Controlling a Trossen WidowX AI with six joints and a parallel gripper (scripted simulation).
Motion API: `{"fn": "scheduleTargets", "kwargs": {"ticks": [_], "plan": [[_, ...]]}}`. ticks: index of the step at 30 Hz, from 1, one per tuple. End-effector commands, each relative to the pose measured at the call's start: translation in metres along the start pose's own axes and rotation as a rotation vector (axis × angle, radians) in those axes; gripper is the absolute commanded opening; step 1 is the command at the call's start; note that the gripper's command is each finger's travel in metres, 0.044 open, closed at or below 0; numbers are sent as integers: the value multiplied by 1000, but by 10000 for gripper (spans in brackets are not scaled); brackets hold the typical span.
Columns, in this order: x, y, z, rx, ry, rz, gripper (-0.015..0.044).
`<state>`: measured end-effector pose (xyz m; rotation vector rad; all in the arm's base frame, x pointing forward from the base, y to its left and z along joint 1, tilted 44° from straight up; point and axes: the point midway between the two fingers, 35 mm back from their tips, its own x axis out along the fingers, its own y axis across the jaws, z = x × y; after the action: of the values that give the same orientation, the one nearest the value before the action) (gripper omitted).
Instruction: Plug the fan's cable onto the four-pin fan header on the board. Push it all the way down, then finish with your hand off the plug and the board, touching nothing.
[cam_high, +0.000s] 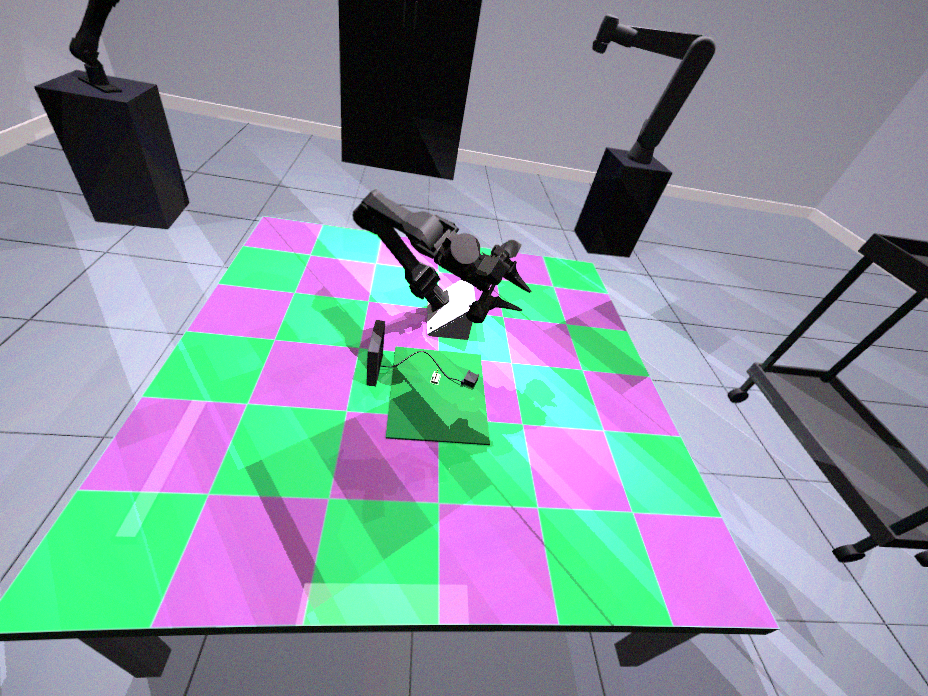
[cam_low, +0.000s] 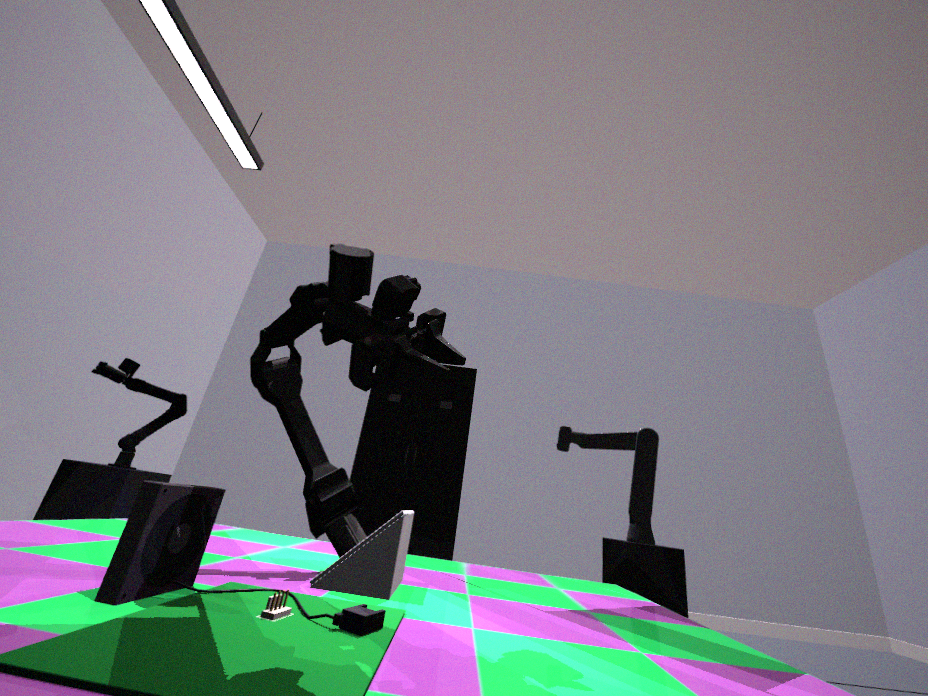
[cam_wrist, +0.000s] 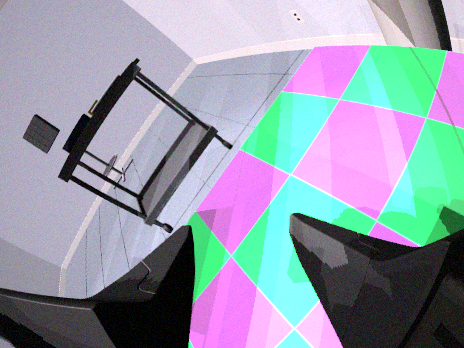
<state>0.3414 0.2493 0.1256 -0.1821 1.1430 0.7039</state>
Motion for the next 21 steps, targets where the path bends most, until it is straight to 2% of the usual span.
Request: {"fn": "scheduleTargets", "kwargs": {"ticks": [1, 7, 13, 15, 21], "plan": [[28, -57, -46, 449, 254, -227, 210], [38, -105, -100, 858, 487, -561, 210], [28, -144, -147, 1153, 646, -985, 210], [26, -148, -151, 1176, 658, -1034, 210], [26, -148, -151, 1176, 658, -1034, 210]]}}
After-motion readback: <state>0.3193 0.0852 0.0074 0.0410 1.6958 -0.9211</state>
